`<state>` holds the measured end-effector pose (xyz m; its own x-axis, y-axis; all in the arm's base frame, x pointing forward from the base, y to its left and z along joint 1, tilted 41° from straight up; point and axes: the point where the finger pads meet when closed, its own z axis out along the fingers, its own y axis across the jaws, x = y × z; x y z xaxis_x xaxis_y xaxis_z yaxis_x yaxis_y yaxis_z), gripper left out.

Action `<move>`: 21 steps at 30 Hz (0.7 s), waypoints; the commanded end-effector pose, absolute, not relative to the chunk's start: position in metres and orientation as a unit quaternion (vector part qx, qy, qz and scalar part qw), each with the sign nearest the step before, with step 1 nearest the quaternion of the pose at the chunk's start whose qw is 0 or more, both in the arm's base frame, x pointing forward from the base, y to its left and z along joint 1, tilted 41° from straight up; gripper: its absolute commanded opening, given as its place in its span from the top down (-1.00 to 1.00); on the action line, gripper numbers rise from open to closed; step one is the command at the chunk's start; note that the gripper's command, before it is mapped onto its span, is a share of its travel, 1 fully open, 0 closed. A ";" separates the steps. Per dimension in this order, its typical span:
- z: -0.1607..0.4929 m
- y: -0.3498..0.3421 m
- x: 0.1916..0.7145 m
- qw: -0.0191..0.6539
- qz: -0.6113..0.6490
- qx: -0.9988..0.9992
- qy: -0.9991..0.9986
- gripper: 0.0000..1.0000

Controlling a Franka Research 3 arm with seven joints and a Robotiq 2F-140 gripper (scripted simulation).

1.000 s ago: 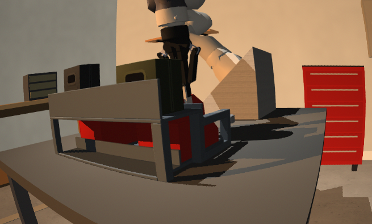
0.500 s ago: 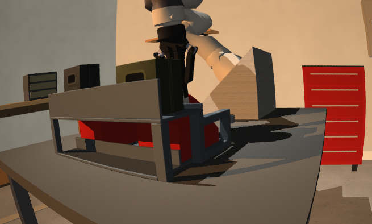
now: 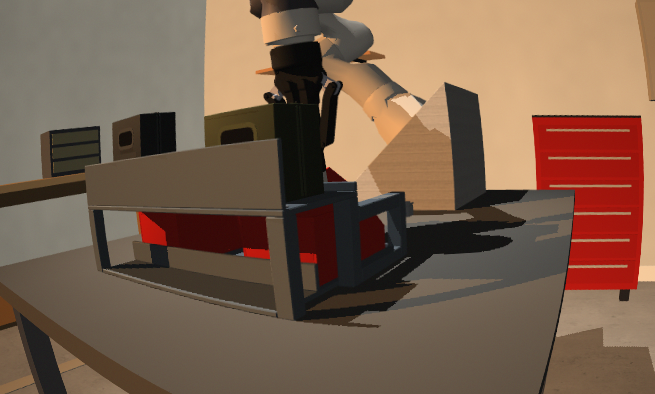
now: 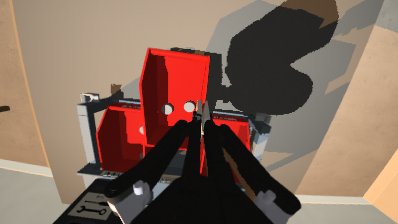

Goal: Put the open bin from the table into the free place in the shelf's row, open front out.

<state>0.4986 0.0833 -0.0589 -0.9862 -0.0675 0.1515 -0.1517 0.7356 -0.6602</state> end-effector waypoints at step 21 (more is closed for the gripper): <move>-0.059 0.088 0.517 0.062 0.358 0.065 -0.929 1.00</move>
